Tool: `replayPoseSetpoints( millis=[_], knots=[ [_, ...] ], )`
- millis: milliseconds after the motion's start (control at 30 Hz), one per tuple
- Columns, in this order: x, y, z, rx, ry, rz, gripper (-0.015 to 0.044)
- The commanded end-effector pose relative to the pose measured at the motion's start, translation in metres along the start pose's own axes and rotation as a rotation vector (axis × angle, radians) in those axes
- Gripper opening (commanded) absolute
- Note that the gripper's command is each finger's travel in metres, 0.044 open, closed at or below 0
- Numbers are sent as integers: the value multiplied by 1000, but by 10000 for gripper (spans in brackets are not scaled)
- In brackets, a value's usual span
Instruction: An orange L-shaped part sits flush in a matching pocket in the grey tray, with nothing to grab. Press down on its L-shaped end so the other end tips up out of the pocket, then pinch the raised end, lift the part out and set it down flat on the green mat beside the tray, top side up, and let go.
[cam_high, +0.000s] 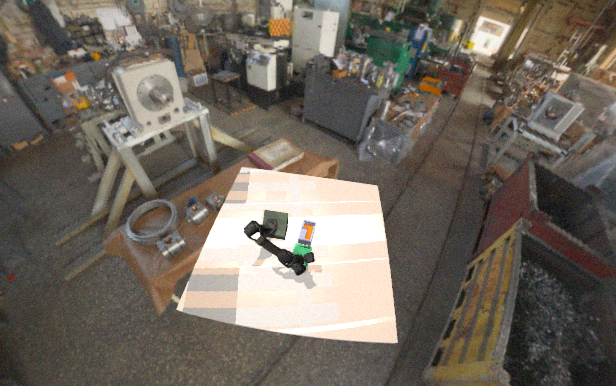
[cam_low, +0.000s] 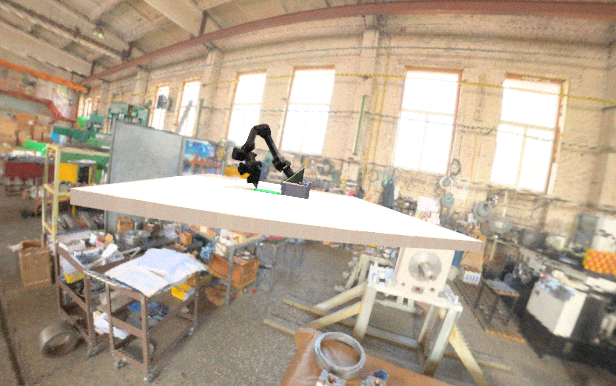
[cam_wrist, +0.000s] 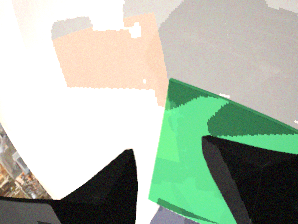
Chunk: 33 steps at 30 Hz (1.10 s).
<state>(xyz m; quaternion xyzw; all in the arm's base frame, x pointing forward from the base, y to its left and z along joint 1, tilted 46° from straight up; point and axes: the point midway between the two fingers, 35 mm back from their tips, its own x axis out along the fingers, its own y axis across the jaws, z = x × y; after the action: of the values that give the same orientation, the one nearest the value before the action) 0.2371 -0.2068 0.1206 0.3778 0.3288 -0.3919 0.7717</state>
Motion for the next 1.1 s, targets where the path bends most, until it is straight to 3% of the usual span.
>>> replayPoseSetpoints(
  millis=[0,233,433,600,833,1067],
  knots=[
    [14,27,-26,-76,98,-40,180],
    [35,68,-106,-297,297,-205,180],
    [35,90,-175,-558,363,-389,180],
    [27,100,-227,-800,333,-527,180],
    [6,108,-290,-1149,171,-671,180],
    [11,105,-295,-1184,149,-681,180]
  ],
)
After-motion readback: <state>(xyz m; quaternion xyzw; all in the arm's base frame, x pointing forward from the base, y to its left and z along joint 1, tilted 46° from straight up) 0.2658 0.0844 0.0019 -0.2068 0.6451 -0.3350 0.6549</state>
